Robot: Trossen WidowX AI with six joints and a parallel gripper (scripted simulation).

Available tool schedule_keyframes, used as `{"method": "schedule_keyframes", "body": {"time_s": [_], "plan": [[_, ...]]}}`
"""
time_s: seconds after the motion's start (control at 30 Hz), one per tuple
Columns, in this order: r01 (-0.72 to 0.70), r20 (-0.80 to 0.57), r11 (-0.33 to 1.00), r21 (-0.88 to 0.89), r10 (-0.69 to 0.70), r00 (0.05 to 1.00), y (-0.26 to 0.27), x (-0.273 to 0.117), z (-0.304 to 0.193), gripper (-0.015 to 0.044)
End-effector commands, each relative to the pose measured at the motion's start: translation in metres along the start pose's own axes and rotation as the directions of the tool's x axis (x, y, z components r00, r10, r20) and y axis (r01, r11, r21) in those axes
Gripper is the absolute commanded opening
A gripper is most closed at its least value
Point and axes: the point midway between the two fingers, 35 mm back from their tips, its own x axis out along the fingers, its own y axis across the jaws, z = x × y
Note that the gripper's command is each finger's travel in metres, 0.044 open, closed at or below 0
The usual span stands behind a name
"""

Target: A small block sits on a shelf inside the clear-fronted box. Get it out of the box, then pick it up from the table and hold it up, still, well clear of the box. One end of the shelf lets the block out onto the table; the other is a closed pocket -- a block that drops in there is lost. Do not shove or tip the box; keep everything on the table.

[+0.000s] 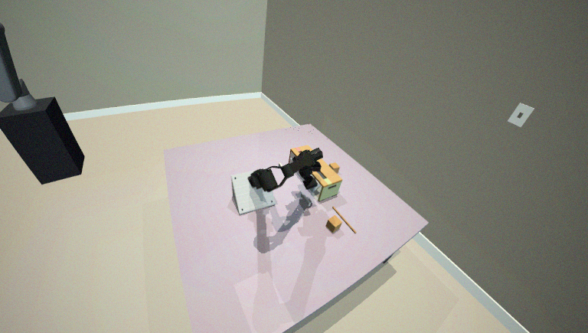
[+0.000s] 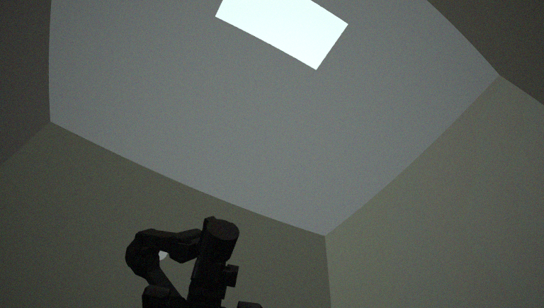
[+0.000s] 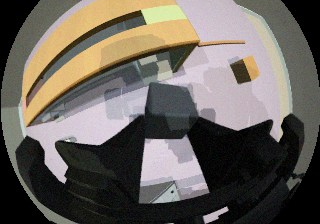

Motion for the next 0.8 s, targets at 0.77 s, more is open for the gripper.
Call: {"method": "schedule_keyframes", "body": {"time_s": [0.77], "plan": [[0.051, 0.029, 0.425, -0.904, -0.057, 0.998, 0.002, -0.023, -0.005, 0.0]]}}
